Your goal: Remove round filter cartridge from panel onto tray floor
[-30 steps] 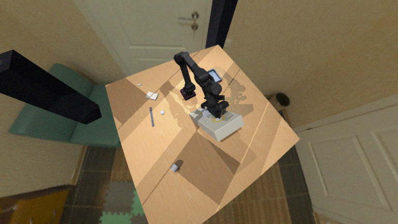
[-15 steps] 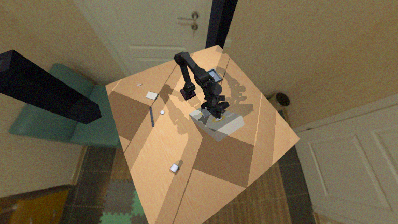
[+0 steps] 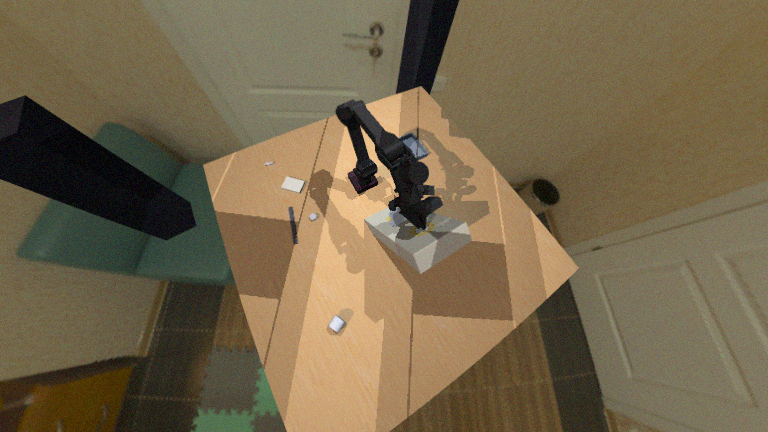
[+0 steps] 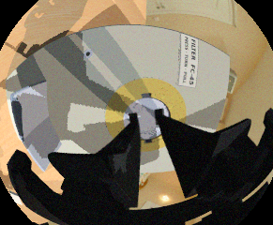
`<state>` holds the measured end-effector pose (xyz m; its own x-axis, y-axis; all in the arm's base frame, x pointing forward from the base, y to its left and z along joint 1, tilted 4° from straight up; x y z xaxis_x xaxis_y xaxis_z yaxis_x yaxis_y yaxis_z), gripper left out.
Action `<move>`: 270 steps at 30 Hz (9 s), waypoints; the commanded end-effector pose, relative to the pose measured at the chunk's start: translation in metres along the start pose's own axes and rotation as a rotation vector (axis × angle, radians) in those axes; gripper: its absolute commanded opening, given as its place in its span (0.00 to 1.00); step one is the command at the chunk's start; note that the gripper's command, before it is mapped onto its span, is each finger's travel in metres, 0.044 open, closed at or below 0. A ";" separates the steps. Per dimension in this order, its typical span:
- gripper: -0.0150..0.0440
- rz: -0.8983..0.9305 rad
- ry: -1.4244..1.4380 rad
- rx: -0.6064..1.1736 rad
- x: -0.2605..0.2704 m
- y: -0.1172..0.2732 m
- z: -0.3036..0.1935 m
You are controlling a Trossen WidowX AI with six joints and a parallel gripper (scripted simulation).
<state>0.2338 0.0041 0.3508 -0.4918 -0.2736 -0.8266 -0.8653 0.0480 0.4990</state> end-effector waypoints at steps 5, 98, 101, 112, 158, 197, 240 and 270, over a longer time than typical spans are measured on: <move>0.41 0.003 0.005 -0.005 0.001 -0.003 0.000; 0.25 0.004 -0.817 -0.004 0.001 -0.023 0.000; 0.25 0.004 -0.922 -0.004 0.001 -0.023 0.000; 0.25 0.005 -1.306 -0.003 0.001 -0.023 0.000; 0.25 0.005 -1.691 -0.002 0.001 -0.025 0.001; 0.25 0.006 -1.693 -0.002 -0.001 0.019 0.000; 0.41 0.030 -1.683 0.005 0.069 0.050 0.019; 0.77 0.003 -1.689 -0.007 -0.046 0.097 -0.013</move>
<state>0.1782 0.0085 0.4174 -0.0513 0.9859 -0.1594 -0.8591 0.0378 0.5104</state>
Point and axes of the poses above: the point midway between the two fingers, 35 mm back from their tips, its own y axis back along the fingers, its own x axis across the jaws, z = x × y, the point moved 10 cm from there along y, back along the fingers, and after that the axes turned 3 degrees about y, right-handed, at the moved point
